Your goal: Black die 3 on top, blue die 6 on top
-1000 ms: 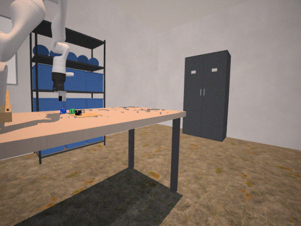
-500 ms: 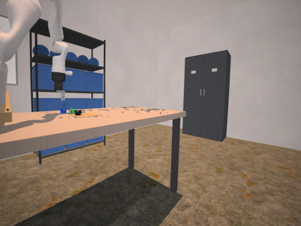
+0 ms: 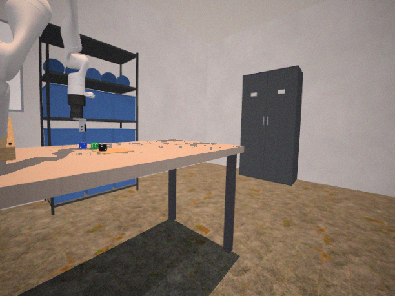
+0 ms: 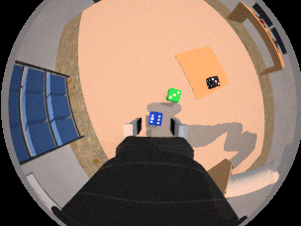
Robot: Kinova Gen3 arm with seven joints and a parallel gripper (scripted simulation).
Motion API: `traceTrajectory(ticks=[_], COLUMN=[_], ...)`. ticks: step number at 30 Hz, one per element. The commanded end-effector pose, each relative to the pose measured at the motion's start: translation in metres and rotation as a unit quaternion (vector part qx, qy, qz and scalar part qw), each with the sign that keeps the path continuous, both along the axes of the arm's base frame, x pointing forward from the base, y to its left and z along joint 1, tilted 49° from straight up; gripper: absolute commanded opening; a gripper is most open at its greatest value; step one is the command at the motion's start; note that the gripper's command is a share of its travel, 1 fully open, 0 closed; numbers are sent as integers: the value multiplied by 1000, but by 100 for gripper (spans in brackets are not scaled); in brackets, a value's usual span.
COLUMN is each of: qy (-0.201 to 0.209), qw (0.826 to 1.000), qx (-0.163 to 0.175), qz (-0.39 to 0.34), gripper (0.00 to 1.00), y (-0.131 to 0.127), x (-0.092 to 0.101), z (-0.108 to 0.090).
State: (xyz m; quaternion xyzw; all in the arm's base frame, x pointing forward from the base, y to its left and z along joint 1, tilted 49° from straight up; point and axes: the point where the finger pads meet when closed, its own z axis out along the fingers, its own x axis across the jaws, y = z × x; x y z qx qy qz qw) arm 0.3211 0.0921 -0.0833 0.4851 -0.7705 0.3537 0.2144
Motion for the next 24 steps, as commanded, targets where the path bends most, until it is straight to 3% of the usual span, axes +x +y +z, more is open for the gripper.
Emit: traceTrajectory(ticks=[1,13,14,24], qy=[-5,-10,-10,-10], qw=[1000,1000,1000,1000], qx=[1,1,1,1], qz=[-1,-5,-5,-5], gripper=[100,100,87,87], y=[2,2,2,2], x=[0,0,0,0], z=[0,0,0,0])
